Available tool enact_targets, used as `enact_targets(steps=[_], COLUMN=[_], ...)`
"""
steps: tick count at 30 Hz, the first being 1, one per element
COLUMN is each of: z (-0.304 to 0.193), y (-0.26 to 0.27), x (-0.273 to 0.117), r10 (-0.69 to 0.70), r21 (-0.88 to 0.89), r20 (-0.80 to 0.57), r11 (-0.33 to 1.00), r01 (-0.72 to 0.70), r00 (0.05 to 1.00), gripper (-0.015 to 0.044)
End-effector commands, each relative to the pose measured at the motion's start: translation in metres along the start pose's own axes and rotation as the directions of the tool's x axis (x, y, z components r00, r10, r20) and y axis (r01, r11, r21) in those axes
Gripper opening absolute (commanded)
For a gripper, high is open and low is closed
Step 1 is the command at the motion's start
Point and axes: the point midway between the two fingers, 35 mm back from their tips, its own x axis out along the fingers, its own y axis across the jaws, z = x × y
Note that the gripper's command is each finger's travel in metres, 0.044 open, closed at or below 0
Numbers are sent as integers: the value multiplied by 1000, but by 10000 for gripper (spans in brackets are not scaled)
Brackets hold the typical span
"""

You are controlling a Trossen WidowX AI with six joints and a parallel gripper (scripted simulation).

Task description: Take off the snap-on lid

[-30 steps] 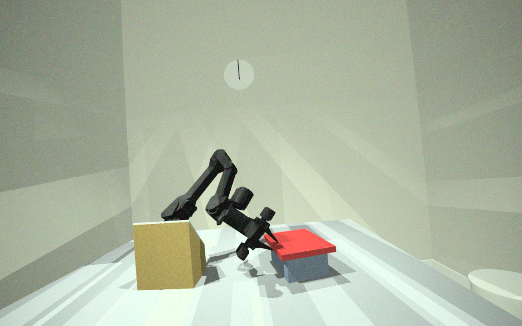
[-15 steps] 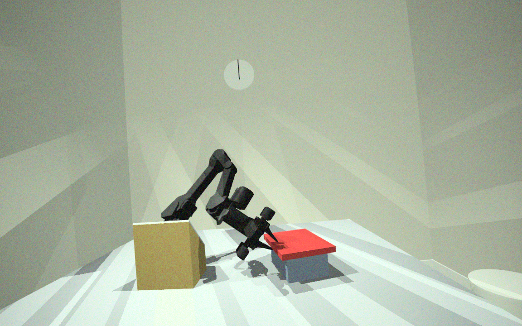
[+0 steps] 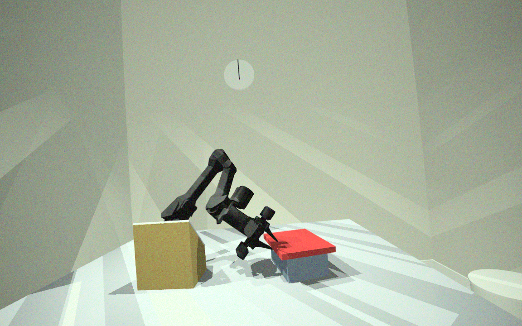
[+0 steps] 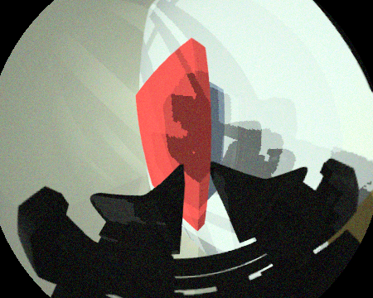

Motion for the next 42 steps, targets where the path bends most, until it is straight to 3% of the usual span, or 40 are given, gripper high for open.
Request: enact_targets(steps=[1,42], z=[0,0], y=[2,8], x=[-2,-8], r10=[5,5], r21=[-5,-5], r20=[-2,-2], r11=[1000,1000], r01=[-5,-5], r00=[1000,1000], gripper=[0,0])
